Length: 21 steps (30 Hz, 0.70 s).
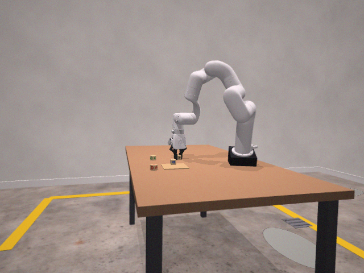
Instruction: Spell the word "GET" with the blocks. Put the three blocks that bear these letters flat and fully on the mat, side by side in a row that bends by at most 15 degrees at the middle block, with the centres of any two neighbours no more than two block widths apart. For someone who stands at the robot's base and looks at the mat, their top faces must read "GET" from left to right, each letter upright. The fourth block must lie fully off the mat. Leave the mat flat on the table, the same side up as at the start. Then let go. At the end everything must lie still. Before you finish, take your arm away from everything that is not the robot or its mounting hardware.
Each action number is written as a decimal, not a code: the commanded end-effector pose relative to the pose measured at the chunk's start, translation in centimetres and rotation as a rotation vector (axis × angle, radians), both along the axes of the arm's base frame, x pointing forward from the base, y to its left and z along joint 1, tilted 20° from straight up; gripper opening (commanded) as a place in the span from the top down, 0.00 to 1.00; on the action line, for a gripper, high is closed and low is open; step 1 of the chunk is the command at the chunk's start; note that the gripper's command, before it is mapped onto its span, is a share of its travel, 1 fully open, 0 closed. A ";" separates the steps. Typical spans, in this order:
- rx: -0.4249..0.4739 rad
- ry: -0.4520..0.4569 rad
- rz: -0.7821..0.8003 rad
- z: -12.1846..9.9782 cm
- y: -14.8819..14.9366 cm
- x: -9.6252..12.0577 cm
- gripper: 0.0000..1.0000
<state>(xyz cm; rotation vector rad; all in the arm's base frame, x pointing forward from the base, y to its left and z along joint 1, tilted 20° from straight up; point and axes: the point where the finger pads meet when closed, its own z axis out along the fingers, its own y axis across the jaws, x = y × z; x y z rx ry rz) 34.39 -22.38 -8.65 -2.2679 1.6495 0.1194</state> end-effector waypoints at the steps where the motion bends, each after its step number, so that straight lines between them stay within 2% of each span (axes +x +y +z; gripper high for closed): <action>1: -0.003 -0.002 -0.001 0.1 -0.2 0.1 0.73; 18: -0.003 -0.002 -0.001 0.4 -0.3 0.0 0.73; 21: -0.003 -0.002 -0.001 1.4 -0.6 -0.1 0.73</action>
